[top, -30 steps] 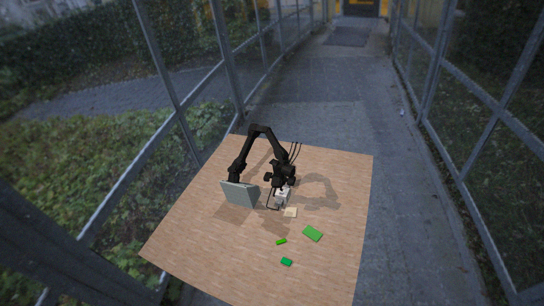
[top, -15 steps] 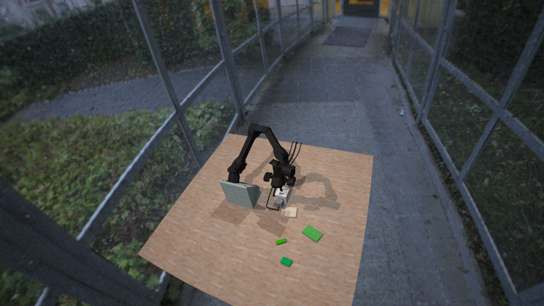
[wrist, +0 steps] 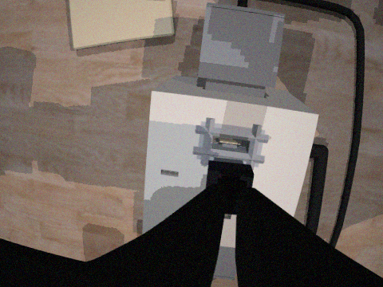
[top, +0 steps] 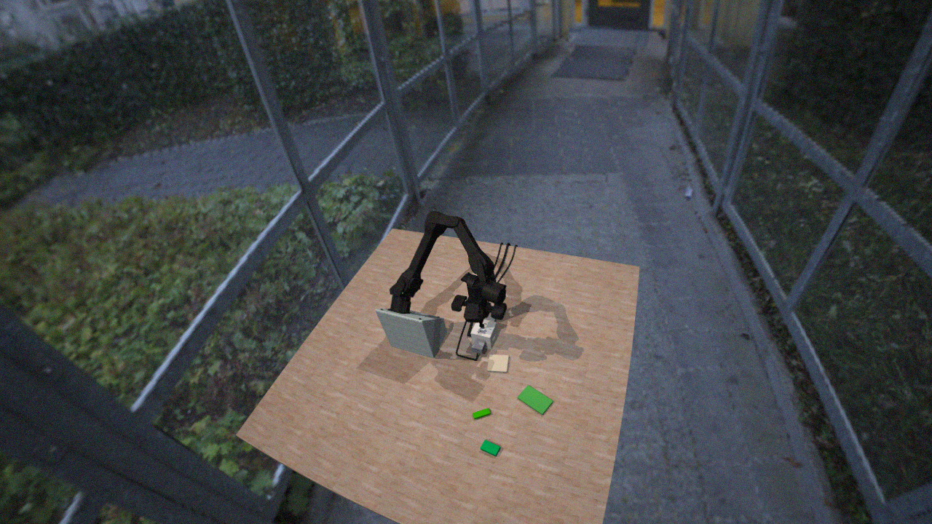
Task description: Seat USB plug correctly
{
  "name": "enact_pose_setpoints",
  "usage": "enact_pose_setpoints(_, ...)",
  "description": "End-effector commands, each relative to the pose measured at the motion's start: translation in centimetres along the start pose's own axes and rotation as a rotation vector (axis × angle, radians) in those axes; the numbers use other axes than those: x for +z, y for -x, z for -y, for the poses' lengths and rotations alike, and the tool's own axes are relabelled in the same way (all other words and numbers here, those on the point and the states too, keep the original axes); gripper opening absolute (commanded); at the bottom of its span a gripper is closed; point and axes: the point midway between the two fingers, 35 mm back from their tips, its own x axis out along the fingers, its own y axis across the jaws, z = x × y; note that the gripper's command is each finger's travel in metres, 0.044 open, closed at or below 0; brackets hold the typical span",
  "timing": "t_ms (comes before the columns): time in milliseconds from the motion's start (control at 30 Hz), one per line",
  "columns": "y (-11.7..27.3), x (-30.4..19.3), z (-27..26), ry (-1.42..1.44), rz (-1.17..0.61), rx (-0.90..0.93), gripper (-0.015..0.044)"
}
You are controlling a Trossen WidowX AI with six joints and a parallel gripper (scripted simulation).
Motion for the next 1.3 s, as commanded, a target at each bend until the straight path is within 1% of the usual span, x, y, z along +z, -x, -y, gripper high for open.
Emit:
enact_pose_setpoints(0, -0.07, 0.08, 0.02, -0.004, 0.006, -0.001, 0.0)
enact_pose_setpoints(1267, -0.53, 0.25, 0.09, -0.026, 0.017, -0.002, 0.0)
